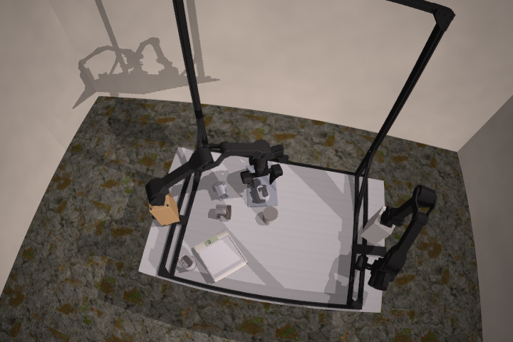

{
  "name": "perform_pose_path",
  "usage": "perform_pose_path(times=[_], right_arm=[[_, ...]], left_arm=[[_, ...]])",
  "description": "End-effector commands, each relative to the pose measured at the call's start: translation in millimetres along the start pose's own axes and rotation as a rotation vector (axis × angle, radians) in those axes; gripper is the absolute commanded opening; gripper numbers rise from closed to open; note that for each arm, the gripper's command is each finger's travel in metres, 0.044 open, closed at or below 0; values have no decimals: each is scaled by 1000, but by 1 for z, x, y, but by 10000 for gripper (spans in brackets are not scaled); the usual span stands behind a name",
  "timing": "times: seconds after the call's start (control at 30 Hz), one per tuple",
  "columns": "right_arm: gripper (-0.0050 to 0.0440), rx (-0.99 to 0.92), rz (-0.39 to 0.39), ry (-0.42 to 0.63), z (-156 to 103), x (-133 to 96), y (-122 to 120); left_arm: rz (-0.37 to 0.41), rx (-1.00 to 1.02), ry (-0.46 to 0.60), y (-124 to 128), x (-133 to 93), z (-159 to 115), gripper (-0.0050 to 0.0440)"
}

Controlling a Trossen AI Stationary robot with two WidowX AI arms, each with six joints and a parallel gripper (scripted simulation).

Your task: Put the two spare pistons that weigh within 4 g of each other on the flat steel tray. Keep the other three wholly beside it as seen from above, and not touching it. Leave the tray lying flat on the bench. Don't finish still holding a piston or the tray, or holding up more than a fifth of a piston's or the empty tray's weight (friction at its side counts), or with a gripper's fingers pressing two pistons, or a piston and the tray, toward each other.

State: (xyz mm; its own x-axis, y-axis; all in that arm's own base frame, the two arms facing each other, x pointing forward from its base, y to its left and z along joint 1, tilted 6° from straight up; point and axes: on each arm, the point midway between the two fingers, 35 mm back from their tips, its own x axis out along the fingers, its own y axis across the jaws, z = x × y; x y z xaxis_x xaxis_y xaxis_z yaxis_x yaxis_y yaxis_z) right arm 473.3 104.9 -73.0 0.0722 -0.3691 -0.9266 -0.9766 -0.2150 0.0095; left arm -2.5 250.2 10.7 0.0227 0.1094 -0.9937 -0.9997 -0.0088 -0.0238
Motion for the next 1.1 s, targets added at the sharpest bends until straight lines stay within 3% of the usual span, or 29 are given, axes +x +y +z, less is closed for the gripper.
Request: perform_pose_path(times=[0.0,0.23,0.4,1.07], right_arm=[[378,10,-18,0,-7,-25,-4],[378,12,-16,-1,-16,-57,-3],[378,19,-12,-3,-16,-58,-3],[378,490,52,-72,-16,-58,-3]], left_arm=[[-1,1,0,0,0,0,440],[-1,1,0,0,0,0,440],[-1,1,0,0,0,0,440],[-1,1,0,0,0,0,440]])
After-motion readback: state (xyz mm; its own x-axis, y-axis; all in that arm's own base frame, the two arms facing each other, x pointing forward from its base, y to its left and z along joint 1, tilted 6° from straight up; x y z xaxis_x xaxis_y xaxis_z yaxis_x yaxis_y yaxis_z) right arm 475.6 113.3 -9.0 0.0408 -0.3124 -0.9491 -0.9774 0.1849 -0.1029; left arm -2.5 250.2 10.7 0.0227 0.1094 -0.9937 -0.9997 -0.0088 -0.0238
